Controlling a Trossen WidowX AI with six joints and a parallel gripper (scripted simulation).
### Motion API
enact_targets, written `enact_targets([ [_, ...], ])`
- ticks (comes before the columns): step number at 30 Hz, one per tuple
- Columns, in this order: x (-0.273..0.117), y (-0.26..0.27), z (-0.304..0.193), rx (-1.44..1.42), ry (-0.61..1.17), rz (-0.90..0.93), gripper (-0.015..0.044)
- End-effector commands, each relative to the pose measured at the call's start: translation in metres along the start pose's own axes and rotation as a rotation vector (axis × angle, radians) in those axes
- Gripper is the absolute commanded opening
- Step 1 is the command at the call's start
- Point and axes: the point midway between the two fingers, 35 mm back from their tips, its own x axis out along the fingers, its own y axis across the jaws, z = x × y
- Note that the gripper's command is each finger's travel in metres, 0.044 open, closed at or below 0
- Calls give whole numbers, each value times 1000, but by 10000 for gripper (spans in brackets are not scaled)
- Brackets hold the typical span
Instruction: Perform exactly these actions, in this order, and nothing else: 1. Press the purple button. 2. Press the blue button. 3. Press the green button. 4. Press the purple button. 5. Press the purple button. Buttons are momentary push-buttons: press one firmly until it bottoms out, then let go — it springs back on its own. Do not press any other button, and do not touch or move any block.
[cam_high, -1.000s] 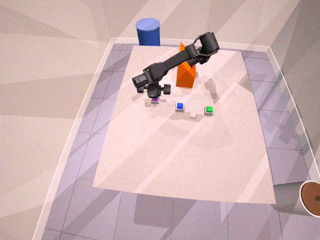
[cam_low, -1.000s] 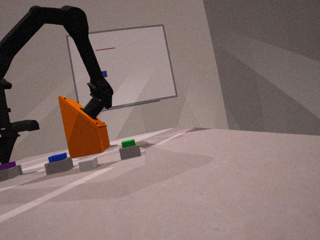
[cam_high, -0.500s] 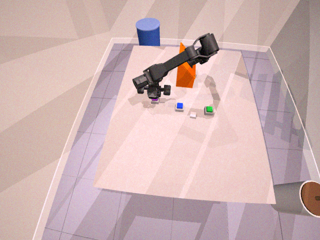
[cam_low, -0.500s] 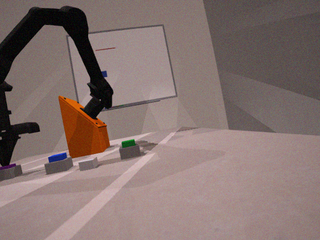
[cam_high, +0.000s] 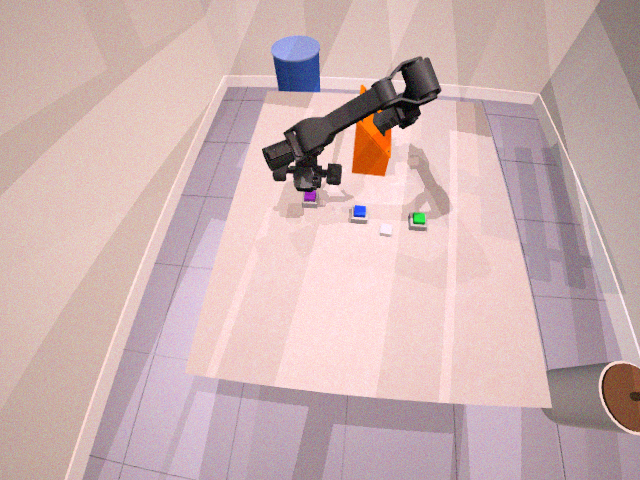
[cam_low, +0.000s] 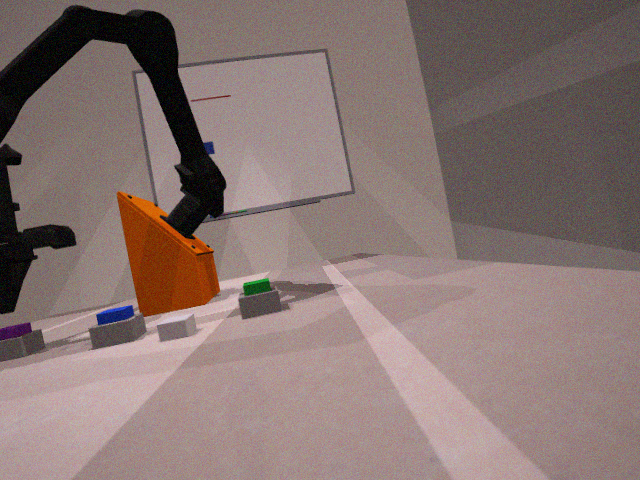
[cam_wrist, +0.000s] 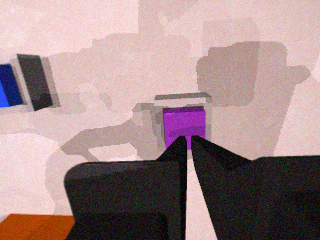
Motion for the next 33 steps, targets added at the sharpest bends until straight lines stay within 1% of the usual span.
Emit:
enact_targets([
  [1,-10,0,0,-6,4,-3,20],
  [2,-20,-1,1,-6,4,-4,20],
  [4,-55,-1,1,-5,4,-5,20],
  [6,-69,0,0,-5,5,-5,20],
  [12,-69,1,1,-5,5,-5,20],
  [14,-71,11,6,-5,5,-7,20],
  [16,-73,31,16,-6,4,-10,20],
  [22,-70,123,41,-16,5,-1,20],
  [25,-68,150,44,-6,5,4,20],
  [33,-65,155,44,-4,5,5,20],
])
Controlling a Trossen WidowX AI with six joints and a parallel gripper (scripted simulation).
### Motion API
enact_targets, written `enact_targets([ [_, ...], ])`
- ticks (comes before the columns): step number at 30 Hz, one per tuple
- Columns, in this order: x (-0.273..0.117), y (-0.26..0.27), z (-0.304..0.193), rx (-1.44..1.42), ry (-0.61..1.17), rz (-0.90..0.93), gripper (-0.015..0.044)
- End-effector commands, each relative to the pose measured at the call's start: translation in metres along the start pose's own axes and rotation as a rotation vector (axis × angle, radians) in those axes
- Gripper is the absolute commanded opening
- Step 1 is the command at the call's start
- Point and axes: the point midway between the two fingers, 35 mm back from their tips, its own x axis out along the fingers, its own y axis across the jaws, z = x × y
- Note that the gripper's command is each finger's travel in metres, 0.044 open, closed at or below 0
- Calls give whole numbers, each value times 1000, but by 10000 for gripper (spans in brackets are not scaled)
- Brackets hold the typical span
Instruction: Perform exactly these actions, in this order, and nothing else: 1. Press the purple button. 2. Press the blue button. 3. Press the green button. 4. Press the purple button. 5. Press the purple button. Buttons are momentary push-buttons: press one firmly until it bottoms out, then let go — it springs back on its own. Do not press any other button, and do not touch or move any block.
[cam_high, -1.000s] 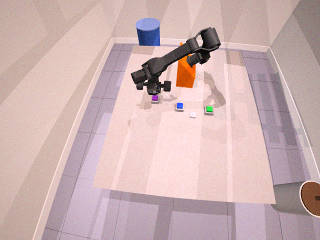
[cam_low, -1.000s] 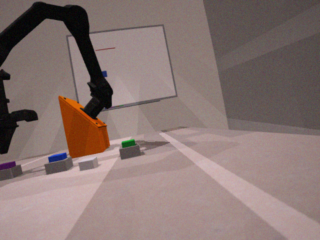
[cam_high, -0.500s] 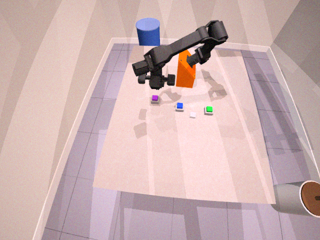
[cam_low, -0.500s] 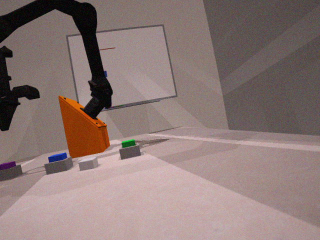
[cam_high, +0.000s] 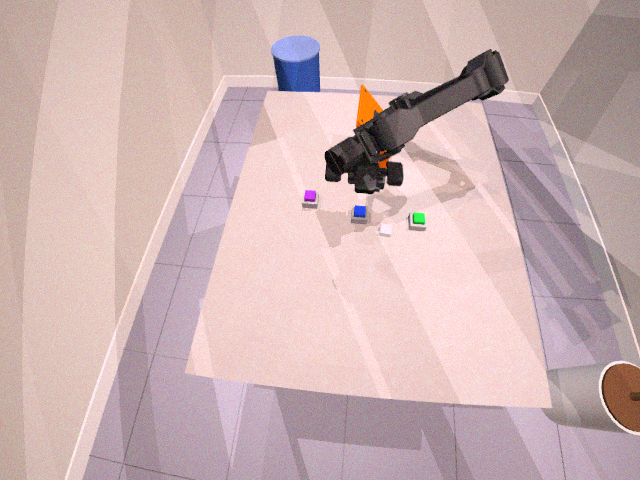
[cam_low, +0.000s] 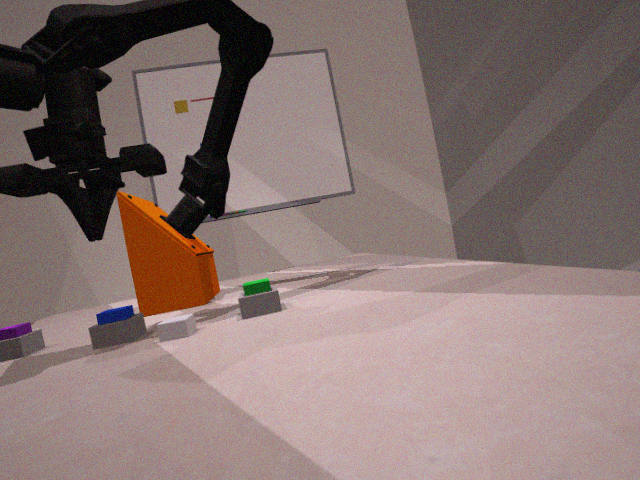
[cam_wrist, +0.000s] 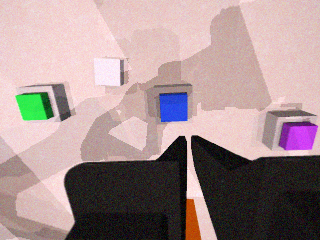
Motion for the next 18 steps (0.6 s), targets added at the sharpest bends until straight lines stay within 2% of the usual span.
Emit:
enact_targets([
  [1,10,6,1,9,-5,4,20],
  [5,59,7,0,9,-5,7,20],
  [18,73,7,1,9,-5,7,20],
])
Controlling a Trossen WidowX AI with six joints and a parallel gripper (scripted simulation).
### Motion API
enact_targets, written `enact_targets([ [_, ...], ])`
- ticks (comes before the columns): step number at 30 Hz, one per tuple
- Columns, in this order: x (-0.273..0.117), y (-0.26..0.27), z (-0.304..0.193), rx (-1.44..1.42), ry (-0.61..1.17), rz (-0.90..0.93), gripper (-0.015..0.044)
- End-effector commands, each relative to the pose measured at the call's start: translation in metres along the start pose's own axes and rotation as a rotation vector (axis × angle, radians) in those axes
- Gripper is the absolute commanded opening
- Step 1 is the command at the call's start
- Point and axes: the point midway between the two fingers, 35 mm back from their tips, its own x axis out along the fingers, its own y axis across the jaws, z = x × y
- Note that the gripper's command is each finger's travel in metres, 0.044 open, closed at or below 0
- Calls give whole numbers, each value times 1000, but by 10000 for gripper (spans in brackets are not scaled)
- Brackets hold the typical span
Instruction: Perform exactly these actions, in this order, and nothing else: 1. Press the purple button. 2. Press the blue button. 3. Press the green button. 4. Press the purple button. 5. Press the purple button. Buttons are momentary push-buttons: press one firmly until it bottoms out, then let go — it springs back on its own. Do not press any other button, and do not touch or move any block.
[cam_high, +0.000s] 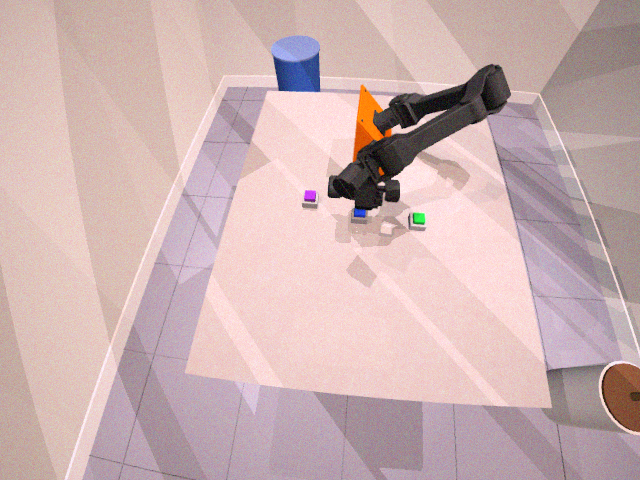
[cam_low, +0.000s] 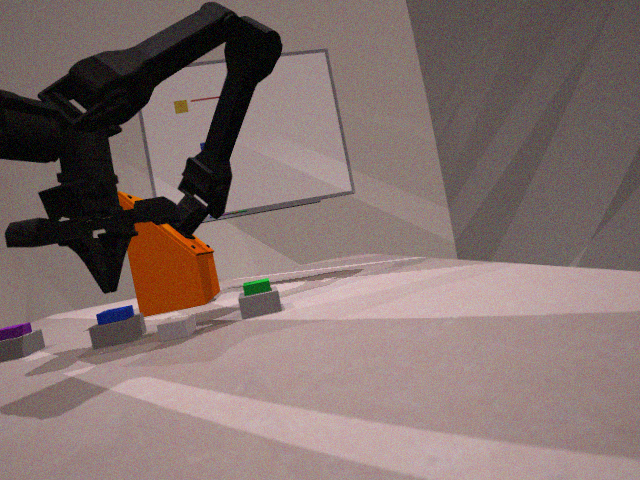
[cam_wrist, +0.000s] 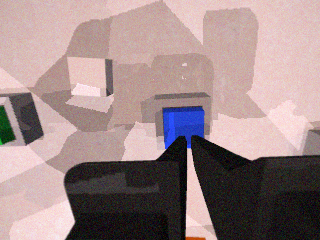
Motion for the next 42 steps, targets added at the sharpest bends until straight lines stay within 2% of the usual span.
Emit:
enact_targets([
  [1,9,0,0,6,-1,4,20],
  [14,29,1,-1,6,-1,6,20],
  [34,29,1,-1,6,-1,6,20],
  [38,-1,0,-1,6,-1,4,20],
  [42,-4,0,-1,6,-1,5,20],
])
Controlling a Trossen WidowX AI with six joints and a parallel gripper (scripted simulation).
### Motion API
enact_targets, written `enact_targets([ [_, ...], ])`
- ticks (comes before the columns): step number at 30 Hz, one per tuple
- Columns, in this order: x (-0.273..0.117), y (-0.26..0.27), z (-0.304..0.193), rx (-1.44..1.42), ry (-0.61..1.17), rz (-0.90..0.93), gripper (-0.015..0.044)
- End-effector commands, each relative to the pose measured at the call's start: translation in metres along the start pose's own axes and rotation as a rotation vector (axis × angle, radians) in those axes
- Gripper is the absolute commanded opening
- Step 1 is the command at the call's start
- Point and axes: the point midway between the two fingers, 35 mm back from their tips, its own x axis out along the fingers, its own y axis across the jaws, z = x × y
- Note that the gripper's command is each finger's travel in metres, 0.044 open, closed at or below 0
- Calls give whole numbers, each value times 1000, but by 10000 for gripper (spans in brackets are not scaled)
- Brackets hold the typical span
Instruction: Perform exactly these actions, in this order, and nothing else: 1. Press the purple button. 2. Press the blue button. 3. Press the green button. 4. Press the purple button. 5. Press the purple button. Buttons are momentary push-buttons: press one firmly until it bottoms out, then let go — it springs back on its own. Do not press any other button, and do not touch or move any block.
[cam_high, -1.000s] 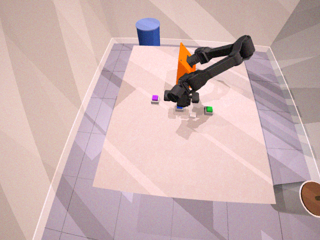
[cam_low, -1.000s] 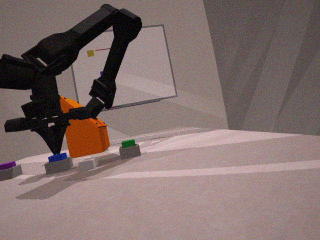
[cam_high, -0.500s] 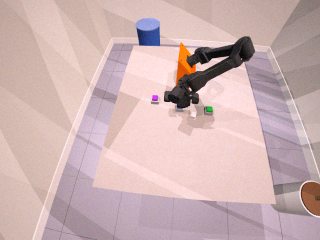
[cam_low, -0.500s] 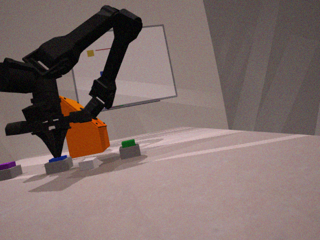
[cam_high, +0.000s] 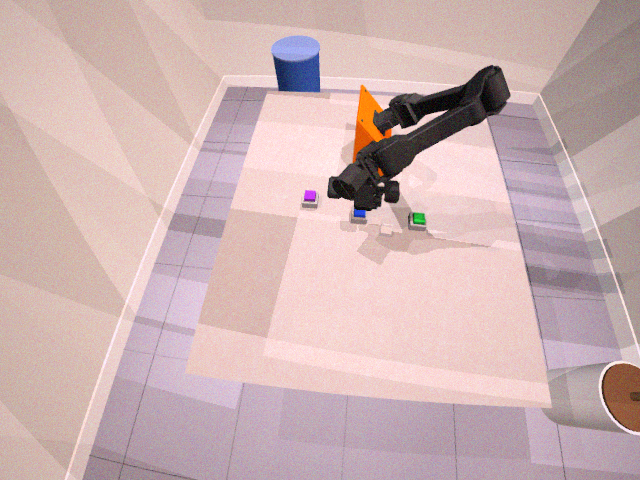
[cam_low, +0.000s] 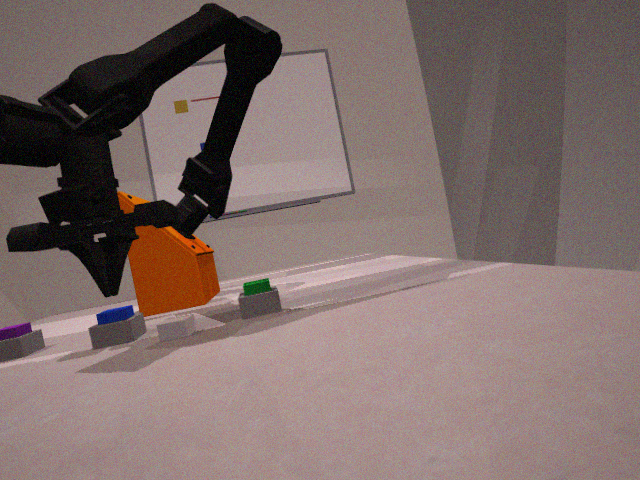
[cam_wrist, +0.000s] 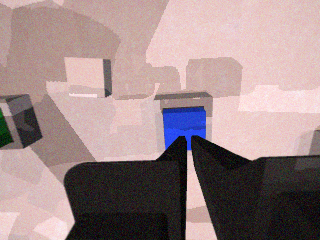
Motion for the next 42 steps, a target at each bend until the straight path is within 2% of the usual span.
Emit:
enact_targets([
  [1,-9,1,0,-7,1,-3,20],
  [3,-19,0,1,-7,1,-5,20],
  [7,-68,0,1,-7,2,-6,20],
  [14,-71,2,1,-6,2,-7,20],
  [19,-73,69,18,-2,0,-24,20],
  [26,-70,171,10,-5,1,-1,20],
  [35,-68,176,9,-6,2,1,20],
  [39,-19,176,9,-6,2,1,20],
  [42,-9,177,8,-6,2,4,20],
])
